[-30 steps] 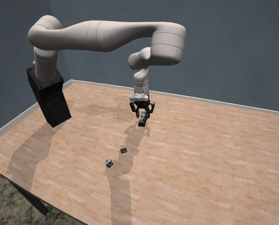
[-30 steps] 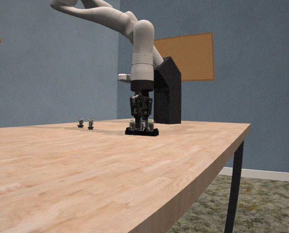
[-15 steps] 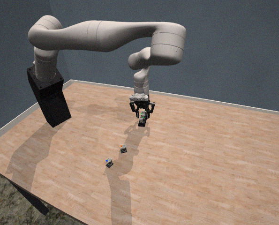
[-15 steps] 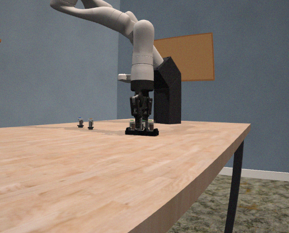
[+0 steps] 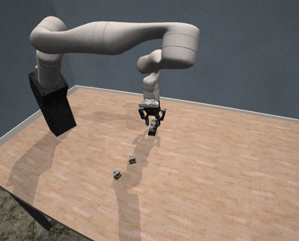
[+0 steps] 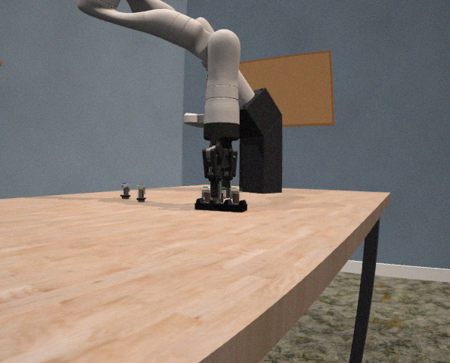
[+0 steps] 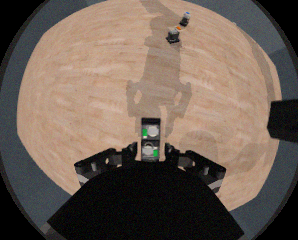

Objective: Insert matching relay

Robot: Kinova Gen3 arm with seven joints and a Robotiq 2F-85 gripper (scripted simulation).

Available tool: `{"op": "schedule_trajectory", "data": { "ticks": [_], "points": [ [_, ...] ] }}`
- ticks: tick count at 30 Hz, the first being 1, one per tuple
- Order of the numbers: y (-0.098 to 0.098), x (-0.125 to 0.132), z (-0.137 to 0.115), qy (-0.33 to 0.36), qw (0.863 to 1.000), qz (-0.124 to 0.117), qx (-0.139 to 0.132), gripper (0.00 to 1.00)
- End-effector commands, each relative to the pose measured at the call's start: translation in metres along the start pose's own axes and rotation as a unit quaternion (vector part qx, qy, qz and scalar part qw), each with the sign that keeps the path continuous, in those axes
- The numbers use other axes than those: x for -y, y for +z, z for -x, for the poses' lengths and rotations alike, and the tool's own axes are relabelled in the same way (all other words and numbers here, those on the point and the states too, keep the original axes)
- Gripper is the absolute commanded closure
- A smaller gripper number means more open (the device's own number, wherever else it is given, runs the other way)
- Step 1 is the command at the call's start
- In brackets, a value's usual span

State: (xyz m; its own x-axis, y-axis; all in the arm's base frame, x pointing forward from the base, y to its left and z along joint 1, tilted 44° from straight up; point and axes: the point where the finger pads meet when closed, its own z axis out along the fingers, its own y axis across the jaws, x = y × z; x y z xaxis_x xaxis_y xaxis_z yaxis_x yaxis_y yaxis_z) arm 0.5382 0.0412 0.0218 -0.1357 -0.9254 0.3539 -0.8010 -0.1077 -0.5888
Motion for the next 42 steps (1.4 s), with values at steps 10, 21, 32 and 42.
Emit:
{"op": "schedule_trajectory", "data": {
  "ticks": [10,21,32,42],
  "points": [
    [-0.032,0.002,0.001,-0.001,1.0,-0.002,0.001,0.47],
    [-0.059,0.002,0.001,-0.001,1.0,-0.002,0.001,0.47],
    [-0.075,0.002,0.001,-0.001,1.0,-0.002,0.001,0.47],
    [-0.077,0.002,0.001,-0.001,1.0,-0.002,0.001,0.47]
  ]
}}
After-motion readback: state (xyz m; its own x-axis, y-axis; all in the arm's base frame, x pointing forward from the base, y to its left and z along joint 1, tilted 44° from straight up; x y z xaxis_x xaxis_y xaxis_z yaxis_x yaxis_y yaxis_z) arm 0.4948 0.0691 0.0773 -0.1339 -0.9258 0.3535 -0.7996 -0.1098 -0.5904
